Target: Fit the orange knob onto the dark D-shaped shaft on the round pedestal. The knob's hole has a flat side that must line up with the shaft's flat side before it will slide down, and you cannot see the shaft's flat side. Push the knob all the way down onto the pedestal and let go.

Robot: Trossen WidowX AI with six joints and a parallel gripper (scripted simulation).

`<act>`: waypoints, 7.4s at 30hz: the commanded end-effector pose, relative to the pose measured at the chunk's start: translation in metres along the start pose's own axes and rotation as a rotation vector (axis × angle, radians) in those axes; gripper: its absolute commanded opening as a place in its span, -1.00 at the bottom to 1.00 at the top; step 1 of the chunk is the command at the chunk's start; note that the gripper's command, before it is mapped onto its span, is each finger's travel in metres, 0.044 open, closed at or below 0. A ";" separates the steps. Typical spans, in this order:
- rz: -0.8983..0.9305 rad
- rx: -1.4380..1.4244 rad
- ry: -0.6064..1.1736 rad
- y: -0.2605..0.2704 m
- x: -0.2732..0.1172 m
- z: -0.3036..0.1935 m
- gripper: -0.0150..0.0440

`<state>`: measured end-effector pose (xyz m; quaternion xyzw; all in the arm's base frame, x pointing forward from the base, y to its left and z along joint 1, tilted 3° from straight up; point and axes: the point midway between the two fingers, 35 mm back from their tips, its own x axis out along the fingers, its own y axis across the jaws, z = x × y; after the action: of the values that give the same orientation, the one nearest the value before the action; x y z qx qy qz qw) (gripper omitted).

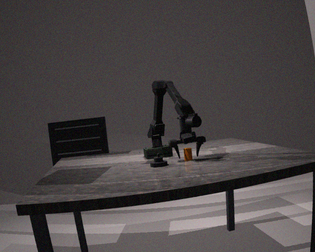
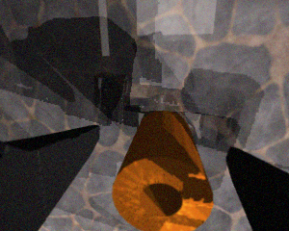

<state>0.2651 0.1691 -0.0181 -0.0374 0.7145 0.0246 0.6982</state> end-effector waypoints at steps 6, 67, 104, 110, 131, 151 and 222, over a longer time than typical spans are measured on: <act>-0.003 -0.003 0.000 -0.001 0.003 -0.001 0.56; -0.009 0.016 -0.003 -0.048 -0.120 0.032 -0.49; -0.016 -0.002 -0.006 -0.155 -0.086 0.069 -0.49; -0.017 -0.002 -0.006 -0.159 -0.082 0.070 -0.49; -0.017 0.002 -0.006 -0.160 -0.059 0.071 -0.49; -0.017 0.002 -0.006 -0.159 -0.062 0.068 -0.49; -0.018 -0.417 -0.003 -0.160 -0.060 0.072 -0.49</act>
<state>0.3525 0.0178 0.0427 -0.1855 0.6932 0.1653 0.6766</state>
